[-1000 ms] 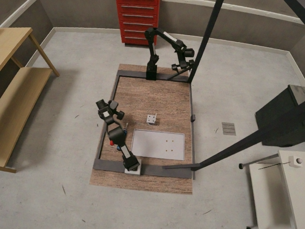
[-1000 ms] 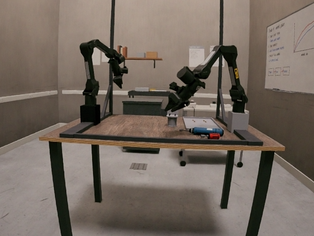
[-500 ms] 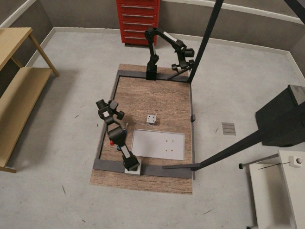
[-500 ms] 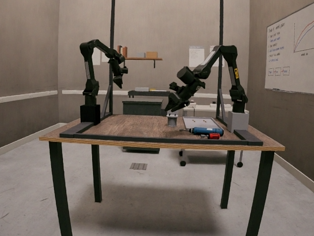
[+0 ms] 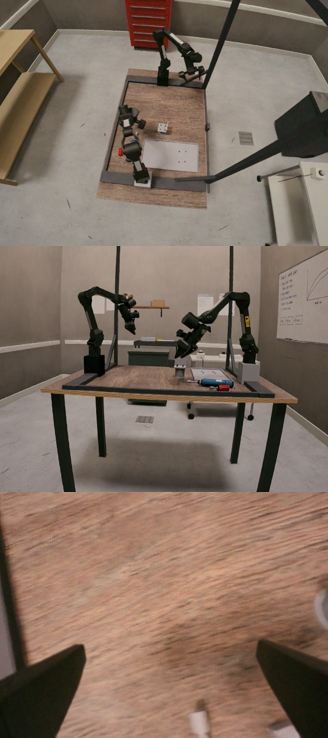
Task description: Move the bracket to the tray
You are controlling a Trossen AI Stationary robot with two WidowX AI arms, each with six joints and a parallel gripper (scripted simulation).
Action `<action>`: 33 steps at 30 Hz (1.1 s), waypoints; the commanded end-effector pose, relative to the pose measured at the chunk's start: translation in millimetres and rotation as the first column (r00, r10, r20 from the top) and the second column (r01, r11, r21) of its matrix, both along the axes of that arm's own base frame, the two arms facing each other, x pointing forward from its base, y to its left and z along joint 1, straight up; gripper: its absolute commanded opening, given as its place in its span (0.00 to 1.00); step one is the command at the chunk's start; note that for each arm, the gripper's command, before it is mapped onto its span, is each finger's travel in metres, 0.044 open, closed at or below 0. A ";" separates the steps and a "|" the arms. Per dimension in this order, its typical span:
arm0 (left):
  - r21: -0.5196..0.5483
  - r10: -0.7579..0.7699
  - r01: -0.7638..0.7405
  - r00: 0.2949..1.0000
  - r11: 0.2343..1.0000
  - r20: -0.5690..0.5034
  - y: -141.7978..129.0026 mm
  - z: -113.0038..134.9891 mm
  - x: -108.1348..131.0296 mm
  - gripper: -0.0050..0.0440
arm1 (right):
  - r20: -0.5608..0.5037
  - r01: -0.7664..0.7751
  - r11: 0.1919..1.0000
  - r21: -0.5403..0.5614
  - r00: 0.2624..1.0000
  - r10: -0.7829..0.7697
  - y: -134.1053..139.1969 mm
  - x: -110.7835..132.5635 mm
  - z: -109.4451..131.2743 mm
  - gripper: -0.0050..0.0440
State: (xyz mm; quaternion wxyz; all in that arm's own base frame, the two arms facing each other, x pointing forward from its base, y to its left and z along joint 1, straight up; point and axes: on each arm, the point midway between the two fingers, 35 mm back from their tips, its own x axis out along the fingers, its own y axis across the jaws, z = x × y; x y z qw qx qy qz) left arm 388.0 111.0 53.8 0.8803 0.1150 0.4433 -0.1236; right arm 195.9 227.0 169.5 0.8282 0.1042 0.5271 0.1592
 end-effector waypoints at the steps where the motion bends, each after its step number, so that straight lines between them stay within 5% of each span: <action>1: 0.010 0.032 -0.032 0.999 0.999 -0.026 -34.7 15.0 -2.7 1.00 | 0.071 0.000 1.000 0.032 0.998 -0.003 -22.9 20.9 14.8 1.00; 7: -0.003 0.072 -0.073 0.991 0.997 -0.111 -112.1 31.3 -5.4 1.00 | 0.272 0.052 0.999 -0.007 0.961 -0.048 -90.2 58.1 41.7 1.00; 16: -0.004 0.107 -0.111 0.965 0.994 -0.240 -187.0 29.7 -15.7 1.00 | 0.495 0.174 0.976 -0.130 0.864 -0.088 -179.1 74.0 71.9 1.00; 24: -0.005 0.115 -0.120 0.959 0.993 -0.261 -204.1 32.4 -17.9 1.00 | 0.562 0.236 0.953 -0.193 0.823 -0.090 -212.3 72.1 81.4 1.00; 33: -0.004 0.114 -0.119 0.956 0.993 -0.269 -203.4 29.9 -20.5 1.00 | 0.567 0.242 0.949 -0.201 0.819 -0.089 -215.9 71.6 82.1 1.00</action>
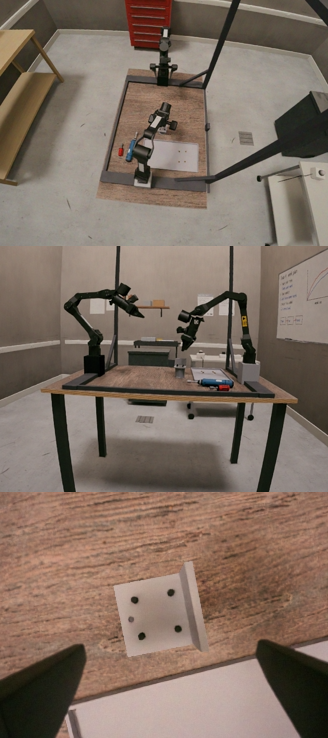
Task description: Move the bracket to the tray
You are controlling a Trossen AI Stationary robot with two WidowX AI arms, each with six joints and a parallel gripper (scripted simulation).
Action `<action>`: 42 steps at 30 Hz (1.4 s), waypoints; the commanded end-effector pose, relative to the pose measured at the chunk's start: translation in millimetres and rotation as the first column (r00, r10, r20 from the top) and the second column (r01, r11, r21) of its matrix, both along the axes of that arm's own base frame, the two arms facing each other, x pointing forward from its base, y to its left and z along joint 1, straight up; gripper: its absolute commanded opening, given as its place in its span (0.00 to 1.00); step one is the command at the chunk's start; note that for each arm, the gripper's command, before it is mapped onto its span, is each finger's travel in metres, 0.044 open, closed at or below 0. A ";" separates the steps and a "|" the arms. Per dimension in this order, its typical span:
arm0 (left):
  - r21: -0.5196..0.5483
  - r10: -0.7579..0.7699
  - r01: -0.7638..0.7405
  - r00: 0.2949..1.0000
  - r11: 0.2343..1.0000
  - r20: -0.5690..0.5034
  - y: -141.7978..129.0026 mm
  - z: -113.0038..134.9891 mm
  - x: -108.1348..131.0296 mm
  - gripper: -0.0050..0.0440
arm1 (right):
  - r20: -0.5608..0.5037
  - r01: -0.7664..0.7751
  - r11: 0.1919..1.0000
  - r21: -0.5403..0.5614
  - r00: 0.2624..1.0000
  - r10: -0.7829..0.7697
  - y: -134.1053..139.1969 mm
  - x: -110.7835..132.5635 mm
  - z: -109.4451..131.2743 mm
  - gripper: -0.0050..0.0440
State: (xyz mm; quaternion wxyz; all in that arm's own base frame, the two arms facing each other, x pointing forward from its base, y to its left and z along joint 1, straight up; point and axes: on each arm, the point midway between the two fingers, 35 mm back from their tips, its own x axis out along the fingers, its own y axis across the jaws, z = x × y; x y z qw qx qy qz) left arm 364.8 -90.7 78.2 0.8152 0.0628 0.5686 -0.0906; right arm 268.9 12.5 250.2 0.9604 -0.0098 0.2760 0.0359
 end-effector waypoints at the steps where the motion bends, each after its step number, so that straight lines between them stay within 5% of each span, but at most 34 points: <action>1: -0.002 0.001 -0.001 1.000 1.000 0.013 -1.7 5.4 2.7 1.00 | 0.010 -0.004 1.000 -0.002 1.000 0.004 -1.3 -1.3 1.3 1.00; 6: -0.006 0.000 0.000 1.000 1.000 0.024 -1.2 9.0 2.9 1.00 | 0.017 -0.002 1.000 -0.001 1.000 0.002 -1.0 -0.2 5.5 1.00; 12: 0.033 -0.105 0.104 0.994 0.994 0.020 -4.9 8.0 6.9 0.71 | 0.017 -0.002 1.000 -0.001 1.000 0.002 -1.0 -0.2 5.5 1.00; 17: 0.125 -0.374 0.371 0.928 0.920 -0.002 -10.6 7.8 11.6 0.46 | 0.017 -0.002 1.000 -0.001 1.000 0.002 -1.0 -0.2 5.5 1.00; 19: 0.125 -0.374 0.371 0.928 0.920 -0.002 -10.6 7.8 11.6 0.46 | 0.017 -0.002 1.000 -0.001 1.000 0.002 -1.0 -0.2 5.5 1.00; 21: 0.160 -0.476 0.472 0.879 0.867 -0.017 -12.5 7.7 13.6 0.37 | 0.017 -0.002 1.000 -0.001 1.000 0.002 -1.0 -0.2 5.5 1.00; 34: 0.295 -0.897 0.886 0.414 0.358 -0.153 -25.2 6.6 24.2 0.37 | 0.017 -0.002 1.000 -0.001 1.000 0.002 -1.0 -0.2 5.5 1.00; 36: 0.295 -0.897 0.886 0.414 0.358 -0.153 -25.2 6.6 24.2 0.37 | 0.017 -0.002 1.000 -0.001 1.000 0.002 -1.0 -0.2 5.5 1.00; 42: 0.317 -0.966 0.948 0.110 0.031 -0.233 -31.5 5.8 28.9 0.37 | 0.017 -0.002 1.000 -0.001 1.000 0.002 -1.0 -0.2 5.5 1.00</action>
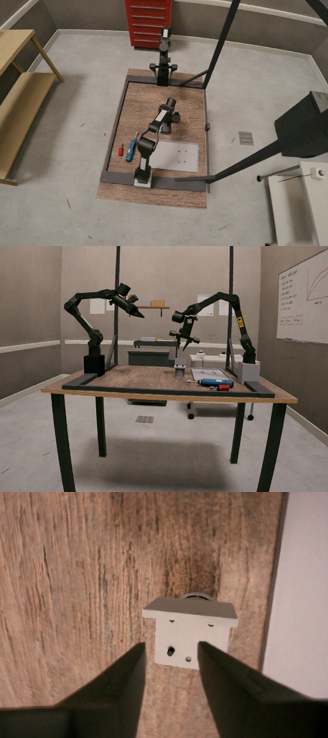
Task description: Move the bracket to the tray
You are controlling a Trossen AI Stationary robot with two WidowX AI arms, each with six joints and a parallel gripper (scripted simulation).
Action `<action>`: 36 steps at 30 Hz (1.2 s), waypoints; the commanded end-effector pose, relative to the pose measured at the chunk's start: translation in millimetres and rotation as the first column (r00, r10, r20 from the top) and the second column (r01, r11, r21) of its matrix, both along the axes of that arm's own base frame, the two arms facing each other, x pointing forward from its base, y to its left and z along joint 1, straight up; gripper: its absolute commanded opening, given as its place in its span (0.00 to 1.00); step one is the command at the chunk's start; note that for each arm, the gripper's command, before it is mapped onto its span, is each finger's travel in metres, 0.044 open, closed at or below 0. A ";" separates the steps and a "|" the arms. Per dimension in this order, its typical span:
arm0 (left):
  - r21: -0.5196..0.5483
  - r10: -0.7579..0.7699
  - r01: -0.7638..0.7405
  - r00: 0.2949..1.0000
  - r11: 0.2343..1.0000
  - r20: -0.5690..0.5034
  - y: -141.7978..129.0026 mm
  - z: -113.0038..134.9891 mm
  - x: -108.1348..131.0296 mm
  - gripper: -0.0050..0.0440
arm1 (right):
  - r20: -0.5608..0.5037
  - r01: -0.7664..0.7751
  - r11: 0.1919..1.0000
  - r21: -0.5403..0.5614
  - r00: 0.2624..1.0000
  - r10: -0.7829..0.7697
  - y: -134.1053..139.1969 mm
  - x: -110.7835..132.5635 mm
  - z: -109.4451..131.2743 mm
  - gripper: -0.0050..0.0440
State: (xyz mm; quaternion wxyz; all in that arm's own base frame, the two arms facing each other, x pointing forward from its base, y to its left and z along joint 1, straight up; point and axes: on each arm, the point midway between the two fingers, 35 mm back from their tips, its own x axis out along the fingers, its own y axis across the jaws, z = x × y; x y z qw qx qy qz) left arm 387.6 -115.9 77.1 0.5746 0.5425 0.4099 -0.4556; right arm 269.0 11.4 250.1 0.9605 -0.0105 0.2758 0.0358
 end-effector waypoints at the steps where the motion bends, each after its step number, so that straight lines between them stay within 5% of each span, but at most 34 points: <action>1: 0.048 -0.223 0.222 0.975 0.974 0.006 -7.2 6.8 6.8 0.37 | 0.016 -0.001 1.000 0.001 1.000 0.001 0.0 -0.3 5.6 1.00; 12: 0.144 -0.616 0.614 0.787 0.776 -0.031 -15.2 5.0 12.8 0.37 | 0.016 -0.001 1.000 0.001 1.000 0.001 0.0 -0.3 5.6 1.00; 26: 0.202 -0.964 0.964 0.207 0.173 -0.165 -20.0 -4.0 19.5 0.37 | 0.016 -0.001 1.000 0.001 1.000 0.001 0.0 -0.3 5.6 1.00; 28: 0.202 -0.964 0.964 0.207 0.173 -0.165 -20.0 -4.0 19.5 0.37 | 0.016 -0.001 1.000 0.001 1.000 0.001 0.0 -0.3 5.6 1.00; 36: 0.117 -0.971 0.993 0.002 -0.027 -0.241 -5.7 -20.9 13.0 0.37 | 0.016 -0.001 1.000 0.001 1.000 0.001 0.0 -0.3 5.6 1.00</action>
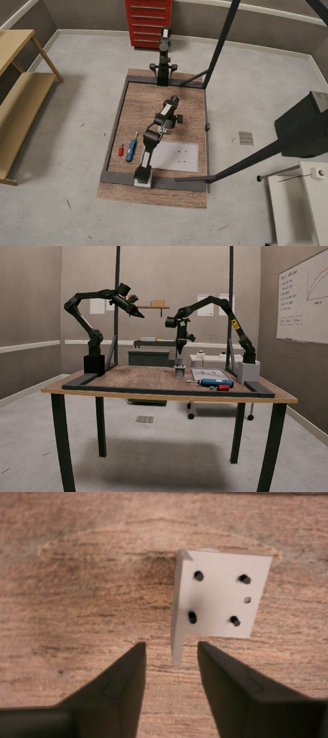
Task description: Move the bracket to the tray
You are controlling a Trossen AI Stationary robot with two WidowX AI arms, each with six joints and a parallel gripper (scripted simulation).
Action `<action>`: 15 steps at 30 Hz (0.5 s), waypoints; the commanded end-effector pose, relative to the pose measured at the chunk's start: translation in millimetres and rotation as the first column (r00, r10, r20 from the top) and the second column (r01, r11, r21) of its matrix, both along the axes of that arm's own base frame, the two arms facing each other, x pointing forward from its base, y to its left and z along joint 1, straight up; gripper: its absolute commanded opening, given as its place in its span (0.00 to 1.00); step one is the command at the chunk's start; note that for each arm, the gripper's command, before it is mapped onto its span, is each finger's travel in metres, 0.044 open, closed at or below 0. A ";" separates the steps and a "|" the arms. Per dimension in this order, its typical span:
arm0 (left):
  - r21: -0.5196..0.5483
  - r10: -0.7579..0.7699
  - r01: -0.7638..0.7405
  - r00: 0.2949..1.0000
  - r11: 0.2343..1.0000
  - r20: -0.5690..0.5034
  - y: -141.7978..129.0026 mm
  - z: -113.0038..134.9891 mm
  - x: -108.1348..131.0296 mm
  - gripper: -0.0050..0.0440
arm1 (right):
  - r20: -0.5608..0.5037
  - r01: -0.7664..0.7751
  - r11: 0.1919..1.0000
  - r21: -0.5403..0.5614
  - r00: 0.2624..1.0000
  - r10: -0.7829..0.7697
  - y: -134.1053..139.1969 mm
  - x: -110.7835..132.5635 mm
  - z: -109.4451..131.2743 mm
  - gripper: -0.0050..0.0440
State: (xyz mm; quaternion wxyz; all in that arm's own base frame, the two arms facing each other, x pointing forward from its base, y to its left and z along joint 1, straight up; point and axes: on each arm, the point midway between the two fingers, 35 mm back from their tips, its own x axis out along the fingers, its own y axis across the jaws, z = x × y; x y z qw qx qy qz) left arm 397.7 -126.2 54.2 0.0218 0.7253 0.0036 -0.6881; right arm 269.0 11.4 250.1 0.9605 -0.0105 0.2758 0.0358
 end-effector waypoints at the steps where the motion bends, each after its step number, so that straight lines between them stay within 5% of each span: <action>1: 0.021 -0.075 0.075 0.997 0.997 -0.019 5.1 1.3 2.6 0.37 | 0.016 -0.001 1.000 0.001 1.000 0.001 0.0 -0.3 5.6 1.00; 9: 0.020 -0.086 0.086 0.996 0.996 -0.024 5.2 1.3 -1.5 0.37 | 0.016 -0.001 1.000 0.001 1.000 0.001 0.0 -0.3 5.6 1.00; 15: 0.025 -0.082 0.083 0.996 0.996 -0.045 6.8 -25.4 -5.3 0.37 | 0.016 -0.001 1.000 0.001 1.000 0.001 0.0 -0.3 5.6 1.00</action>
